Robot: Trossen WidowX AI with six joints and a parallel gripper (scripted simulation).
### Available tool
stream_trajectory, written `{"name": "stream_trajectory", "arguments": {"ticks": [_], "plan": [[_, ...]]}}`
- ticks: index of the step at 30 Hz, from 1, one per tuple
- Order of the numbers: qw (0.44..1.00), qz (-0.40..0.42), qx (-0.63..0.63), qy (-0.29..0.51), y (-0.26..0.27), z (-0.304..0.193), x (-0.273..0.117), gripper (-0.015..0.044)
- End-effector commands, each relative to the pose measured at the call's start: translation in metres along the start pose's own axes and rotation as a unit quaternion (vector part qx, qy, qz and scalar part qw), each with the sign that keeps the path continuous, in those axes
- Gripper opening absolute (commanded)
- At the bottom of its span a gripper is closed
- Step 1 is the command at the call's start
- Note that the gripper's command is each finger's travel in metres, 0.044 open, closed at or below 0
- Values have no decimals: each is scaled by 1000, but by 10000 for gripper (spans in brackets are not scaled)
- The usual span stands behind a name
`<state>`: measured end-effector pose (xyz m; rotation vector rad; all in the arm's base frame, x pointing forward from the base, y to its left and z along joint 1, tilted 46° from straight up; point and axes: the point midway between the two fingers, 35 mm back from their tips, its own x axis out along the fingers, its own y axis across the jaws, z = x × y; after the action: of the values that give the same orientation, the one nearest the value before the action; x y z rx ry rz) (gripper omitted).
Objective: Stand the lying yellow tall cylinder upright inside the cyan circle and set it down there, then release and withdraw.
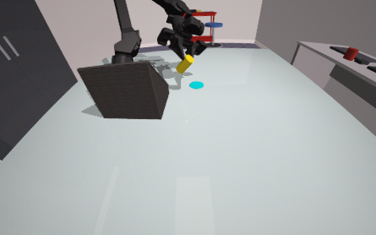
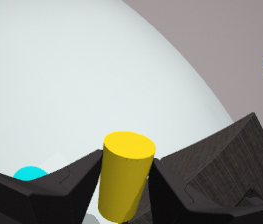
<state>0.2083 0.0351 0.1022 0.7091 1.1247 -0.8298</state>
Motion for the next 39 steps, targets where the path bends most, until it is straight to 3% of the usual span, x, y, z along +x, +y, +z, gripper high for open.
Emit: {"name": "stream_trajectory", "arguments": {"ticks": [1,39], "plan": [[1000,5,7,-18,1,2,-1,105],[988,65,55,-131,8,6,-15,105]]}}
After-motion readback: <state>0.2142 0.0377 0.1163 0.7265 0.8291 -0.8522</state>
